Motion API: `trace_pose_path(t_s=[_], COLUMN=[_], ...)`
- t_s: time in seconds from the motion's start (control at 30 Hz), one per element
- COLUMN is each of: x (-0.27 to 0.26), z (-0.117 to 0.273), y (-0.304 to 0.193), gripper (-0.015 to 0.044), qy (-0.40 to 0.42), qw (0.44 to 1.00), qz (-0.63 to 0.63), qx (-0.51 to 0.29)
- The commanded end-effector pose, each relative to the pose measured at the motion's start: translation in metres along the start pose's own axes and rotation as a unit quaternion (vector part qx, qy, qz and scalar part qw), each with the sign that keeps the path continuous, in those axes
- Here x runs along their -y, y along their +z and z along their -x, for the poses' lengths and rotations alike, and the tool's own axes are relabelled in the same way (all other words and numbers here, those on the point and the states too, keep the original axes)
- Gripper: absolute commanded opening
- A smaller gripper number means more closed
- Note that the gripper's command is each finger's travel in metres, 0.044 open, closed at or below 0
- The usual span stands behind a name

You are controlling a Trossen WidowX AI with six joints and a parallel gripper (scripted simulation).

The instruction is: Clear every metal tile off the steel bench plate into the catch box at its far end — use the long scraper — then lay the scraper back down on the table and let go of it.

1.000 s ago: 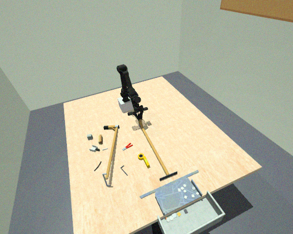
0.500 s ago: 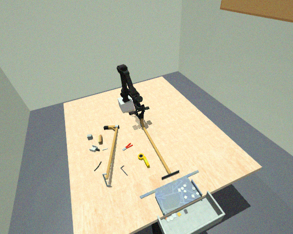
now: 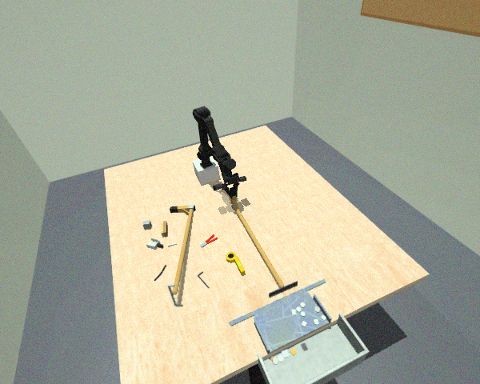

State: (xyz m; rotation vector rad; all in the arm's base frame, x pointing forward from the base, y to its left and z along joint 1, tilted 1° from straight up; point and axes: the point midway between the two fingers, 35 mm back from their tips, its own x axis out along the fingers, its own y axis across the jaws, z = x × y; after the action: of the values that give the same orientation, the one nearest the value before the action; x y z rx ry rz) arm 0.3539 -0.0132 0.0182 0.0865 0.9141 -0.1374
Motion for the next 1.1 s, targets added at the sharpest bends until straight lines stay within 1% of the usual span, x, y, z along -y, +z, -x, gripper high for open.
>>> trace_pose_path(t_s=[0.0,1.07], x=[-0.002,-0.002], z=[-0.003,-0.029], y=[0.012,0.047], gripper=[0.0000,0.0000], qy=[0.003,0.006], qw=[1.000,1.000], qz=[0.000,0.003], qx=[0.008,0.010])
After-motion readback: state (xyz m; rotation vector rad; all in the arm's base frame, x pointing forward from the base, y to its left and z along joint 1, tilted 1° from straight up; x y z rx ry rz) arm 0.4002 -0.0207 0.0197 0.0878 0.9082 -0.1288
